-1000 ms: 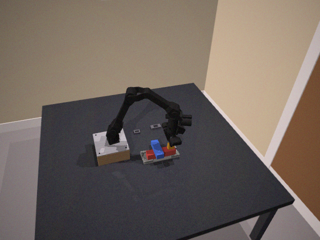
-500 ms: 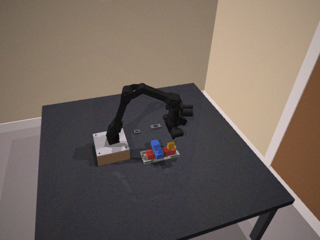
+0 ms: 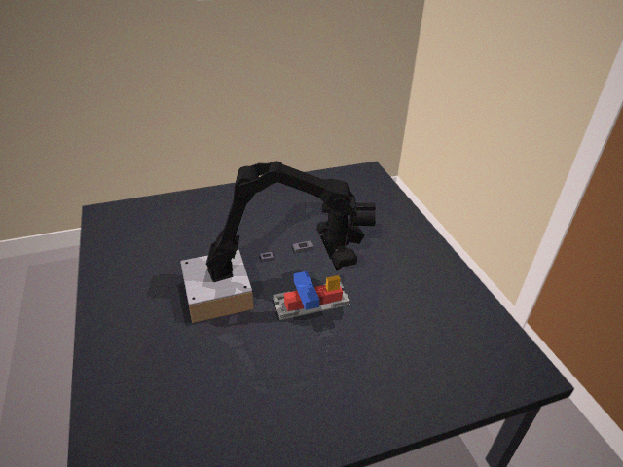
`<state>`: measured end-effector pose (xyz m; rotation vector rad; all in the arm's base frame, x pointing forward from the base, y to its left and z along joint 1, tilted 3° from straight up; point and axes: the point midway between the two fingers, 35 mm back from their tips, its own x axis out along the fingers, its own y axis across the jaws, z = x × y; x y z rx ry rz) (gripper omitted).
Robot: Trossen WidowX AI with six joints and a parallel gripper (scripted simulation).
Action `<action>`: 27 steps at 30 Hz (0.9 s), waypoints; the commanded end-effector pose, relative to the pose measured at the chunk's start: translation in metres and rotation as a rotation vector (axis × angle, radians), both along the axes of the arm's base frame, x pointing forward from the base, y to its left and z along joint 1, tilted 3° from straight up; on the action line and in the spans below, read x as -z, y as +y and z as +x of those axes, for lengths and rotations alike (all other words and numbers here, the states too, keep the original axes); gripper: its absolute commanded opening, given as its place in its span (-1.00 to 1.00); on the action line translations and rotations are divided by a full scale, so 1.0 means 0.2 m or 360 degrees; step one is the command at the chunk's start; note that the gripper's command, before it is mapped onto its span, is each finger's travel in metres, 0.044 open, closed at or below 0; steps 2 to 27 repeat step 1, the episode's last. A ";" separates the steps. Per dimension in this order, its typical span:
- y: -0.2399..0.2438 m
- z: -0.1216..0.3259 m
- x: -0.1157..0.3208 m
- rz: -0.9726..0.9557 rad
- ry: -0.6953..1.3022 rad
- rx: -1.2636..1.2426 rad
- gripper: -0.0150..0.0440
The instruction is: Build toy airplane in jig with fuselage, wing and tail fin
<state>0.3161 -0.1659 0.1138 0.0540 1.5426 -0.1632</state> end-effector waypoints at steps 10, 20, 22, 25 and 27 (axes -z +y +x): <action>0.00 0.00 0.00 0.0006 -0.0004 -0.0001 0.39; 0.00 0.00 0.00 0.0006 -0.0004 -0.0001 0.39; 0.00 0.00 0.00 0.0006 -0.0004 -0.0001 0.39; 0.00 0.00 0.00 0.0006 -0.0004 -0.0001 0.39; 0.00 0.00 0.00 0.0006 -0.0004 -0.0001 0.39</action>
